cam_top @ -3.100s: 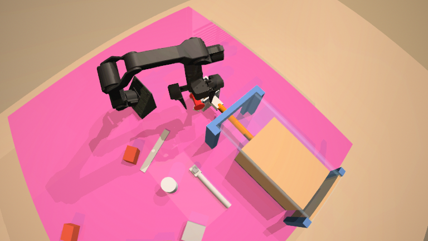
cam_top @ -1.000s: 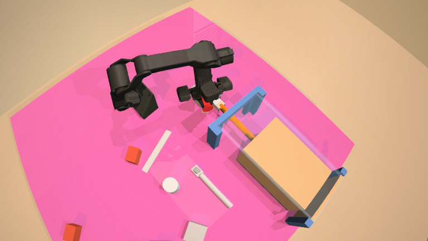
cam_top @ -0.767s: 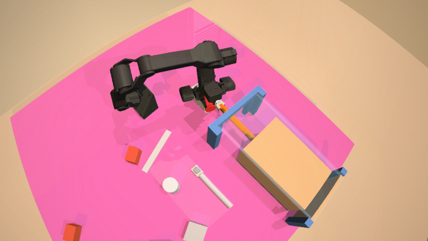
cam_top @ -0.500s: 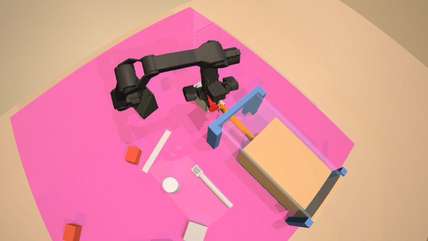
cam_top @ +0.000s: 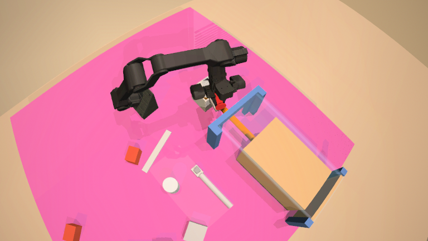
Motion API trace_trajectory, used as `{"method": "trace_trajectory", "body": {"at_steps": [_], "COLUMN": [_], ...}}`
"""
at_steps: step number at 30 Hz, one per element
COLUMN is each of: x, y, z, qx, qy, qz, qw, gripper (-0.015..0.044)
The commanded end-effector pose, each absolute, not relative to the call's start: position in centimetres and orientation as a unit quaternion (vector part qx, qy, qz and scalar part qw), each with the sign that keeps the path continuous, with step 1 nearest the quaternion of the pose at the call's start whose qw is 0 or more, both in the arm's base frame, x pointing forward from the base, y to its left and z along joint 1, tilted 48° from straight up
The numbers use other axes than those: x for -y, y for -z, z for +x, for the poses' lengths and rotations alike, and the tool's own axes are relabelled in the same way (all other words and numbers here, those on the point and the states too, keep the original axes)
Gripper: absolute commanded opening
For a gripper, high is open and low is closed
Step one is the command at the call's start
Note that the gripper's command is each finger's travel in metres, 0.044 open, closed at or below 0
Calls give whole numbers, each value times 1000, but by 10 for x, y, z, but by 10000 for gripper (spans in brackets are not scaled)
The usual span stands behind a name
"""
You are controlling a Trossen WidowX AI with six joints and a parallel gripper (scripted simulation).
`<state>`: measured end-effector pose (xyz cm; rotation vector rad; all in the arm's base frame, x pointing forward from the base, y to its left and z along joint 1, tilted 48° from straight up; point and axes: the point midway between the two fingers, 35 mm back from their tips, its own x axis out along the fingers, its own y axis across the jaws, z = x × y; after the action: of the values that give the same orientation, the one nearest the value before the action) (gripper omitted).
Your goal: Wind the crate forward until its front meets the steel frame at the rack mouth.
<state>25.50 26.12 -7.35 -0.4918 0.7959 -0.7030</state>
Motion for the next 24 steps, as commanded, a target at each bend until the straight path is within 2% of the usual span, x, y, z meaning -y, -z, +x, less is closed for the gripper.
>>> {"method": "trace_trajectory", "body": {"at_steps": [1, 24], "x": [-266, -280], "y": [81, 92], "z": [257, 258], "qx": [-373, -394], "qy": [331, 315], "qz": [-231, -260], "qw": [835, 824], "gripper": [0, 0]}}
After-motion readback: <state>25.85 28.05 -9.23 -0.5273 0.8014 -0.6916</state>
